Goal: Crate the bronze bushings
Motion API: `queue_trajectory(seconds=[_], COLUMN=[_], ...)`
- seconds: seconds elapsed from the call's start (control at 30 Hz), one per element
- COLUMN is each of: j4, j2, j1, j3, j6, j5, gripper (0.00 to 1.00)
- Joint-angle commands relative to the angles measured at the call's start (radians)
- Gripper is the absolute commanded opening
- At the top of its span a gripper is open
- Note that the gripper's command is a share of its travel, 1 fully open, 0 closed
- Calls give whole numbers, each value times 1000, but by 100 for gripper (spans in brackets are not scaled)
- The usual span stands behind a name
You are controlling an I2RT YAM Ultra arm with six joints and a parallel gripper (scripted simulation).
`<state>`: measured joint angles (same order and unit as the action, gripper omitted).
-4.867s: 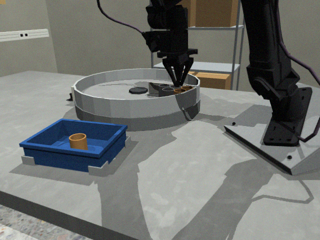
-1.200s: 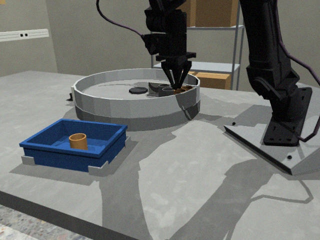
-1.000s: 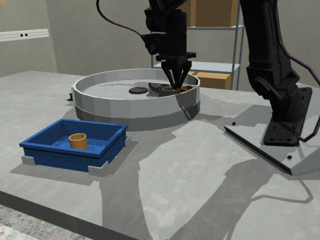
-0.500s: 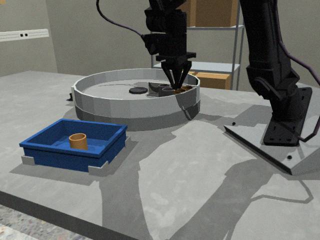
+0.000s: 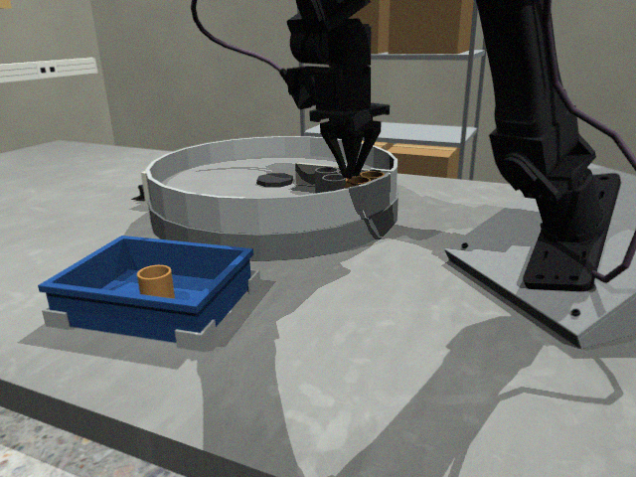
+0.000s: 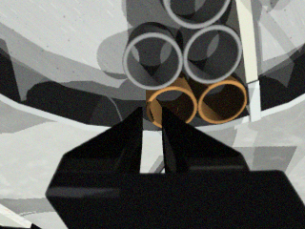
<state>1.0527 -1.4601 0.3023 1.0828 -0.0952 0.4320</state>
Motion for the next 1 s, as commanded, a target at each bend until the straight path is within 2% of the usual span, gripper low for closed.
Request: queue_trajectory(seconds=[0.0,0.83,0.97], j4=[-12,-13,-24], j2=[24,24,27], j1=[15,15,4], j3=[21,20,-21], j6=[5,6,11], j5=[-4,-4,-5], gripper=[15,15,15])
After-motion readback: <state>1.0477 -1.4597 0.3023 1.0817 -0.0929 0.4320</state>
